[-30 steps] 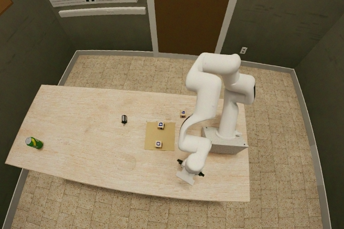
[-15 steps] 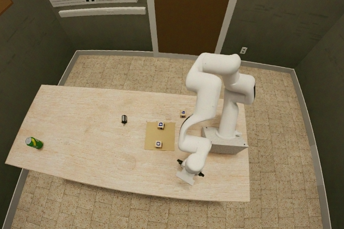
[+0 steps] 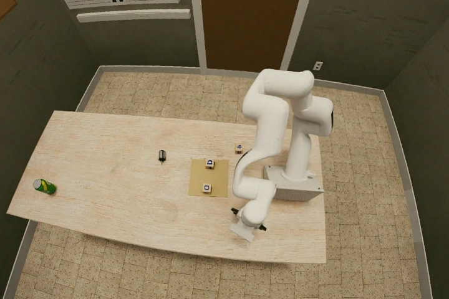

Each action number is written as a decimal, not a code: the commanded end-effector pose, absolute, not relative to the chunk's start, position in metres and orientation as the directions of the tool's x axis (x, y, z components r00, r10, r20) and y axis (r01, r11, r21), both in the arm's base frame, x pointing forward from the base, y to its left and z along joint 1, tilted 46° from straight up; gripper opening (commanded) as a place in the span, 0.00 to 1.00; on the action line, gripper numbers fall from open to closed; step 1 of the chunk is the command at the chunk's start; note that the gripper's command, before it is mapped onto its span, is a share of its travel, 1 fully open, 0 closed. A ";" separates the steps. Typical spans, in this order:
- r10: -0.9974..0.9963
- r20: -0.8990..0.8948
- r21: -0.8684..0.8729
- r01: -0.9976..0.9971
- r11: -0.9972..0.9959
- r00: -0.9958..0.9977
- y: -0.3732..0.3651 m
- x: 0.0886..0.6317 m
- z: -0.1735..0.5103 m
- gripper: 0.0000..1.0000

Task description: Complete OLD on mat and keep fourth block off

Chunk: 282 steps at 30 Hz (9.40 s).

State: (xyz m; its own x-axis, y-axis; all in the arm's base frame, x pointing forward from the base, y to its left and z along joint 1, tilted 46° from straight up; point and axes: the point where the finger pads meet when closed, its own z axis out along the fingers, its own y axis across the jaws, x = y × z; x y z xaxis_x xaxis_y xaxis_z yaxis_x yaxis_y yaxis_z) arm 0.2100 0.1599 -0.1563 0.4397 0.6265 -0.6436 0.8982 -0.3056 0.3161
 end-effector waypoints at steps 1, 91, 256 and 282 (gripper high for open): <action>0.630 -0.640 0.316 0.898 -0.305 0.439 0.162 0.210 -0.156 0.84; 0.630 -0.639 0.319 0.897 -0.305 0.441 0.125 0.213 -0.195 0.84; 0.630 -0.639 0.319 0.897 -0.305 0.441 0.092 0.213 -0.230 0.41; 0.630 -0.639 0.319 0.897 -0.305 0.441 0.111 0.213 -0.210 0.41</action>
